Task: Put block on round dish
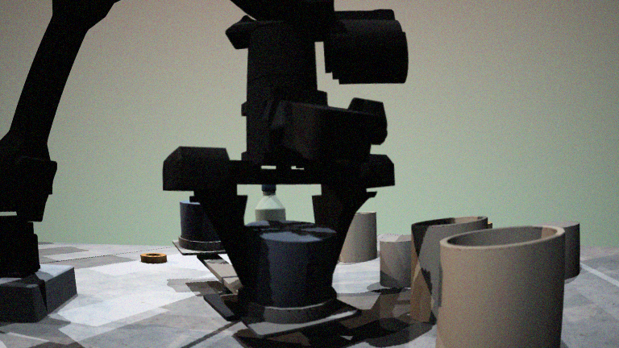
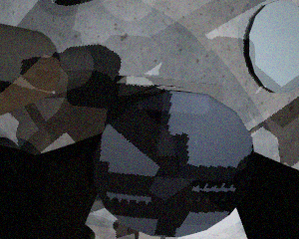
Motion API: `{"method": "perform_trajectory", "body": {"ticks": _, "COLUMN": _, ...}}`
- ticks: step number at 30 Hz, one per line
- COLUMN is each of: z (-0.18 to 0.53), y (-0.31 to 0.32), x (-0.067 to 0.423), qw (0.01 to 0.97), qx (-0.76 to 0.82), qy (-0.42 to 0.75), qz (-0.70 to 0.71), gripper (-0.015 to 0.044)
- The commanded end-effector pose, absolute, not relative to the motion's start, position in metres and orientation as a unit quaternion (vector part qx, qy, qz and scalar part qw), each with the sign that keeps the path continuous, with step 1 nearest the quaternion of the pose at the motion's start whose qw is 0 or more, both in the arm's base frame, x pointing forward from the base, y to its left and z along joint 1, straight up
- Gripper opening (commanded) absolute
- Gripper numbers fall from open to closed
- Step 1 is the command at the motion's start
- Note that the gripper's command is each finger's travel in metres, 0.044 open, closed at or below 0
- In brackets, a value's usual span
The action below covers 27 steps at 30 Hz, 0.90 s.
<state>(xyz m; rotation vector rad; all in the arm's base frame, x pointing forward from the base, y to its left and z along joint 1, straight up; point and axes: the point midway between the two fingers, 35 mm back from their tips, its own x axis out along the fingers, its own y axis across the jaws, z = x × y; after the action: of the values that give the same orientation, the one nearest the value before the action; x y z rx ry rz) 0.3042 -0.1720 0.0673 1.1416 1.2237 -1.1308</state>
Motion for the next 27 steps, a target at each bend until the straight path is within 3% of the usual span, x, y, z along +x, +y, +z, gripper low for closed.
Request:
{"method": "perform_trajectory", "body": {"ticks": 1, "z": 0.074, "y": -0.173, "x": 0.307, "qw": 0.534, "qx": 0.481, "qy": 0.509, "qz": -0.475, "gripper": 0.0}}
{"method": "perform_trajectory", "body": {"ticks": 27, "z": 0.108, "y": -0.175, "x": 0.309, "qw": 0.534, "qx": 0.481, "qy": 0.509, "qz": -0.475, "gripper": 0.0}}
